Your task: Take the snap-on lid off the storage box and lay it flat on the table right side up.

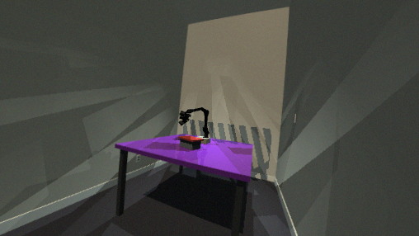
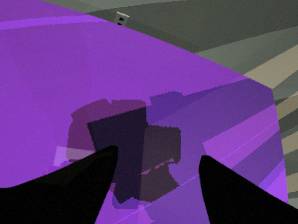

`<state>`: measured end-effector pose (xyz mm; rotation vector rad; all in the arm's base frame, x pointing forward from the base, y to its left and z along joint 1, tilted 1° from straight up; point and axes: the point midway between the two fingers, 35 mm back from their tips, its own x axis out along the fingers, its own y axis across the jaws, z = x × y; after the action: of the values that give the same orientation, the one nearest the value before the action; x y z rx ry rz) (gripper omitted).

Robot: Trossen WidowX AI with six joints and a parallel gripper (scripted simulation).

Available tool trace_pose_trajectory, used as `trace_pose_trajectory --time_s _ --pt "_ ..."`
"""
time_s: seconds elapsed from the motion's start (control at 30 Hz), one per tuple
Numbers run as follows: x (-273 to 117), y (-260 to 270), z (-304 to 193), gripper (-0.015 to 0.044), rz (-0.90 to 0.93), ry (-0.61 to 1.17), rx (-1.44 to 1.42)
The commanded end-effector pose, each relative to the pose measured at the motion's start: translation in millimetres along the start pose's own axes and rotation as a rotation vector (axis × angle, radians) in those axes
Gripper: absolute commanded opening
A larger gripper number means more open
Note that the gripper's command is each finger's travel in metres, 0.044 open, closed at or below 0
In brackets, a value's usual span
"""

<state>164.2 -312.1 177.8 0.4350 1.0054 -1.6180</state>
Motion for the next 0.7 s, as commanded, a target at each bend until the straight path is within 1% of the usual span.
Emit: trace_pose_trajectory --time_s 0.0,0.1,0.23,0.33,0.4,0.53,0.67 --pt "-40 39 -22 0.0235 0.171 -0.073 0.137" --pt "-57 55 -35 0.0235 0.251 -0.088 0.193" --pt "-101 89 -76 0.0235 0.475 -0.081 0.334" --pt "-133 107 -111 0.0235 0.644 -0.028 0.428" --pt "-139 110 -119 0.0235 0.677 -0.012 0.447" --pt "-174 121 -165 0.0235 0.861 0.117 0.548" --pt "-206 121 -217 0.0235 1.022 0.312 0.63"
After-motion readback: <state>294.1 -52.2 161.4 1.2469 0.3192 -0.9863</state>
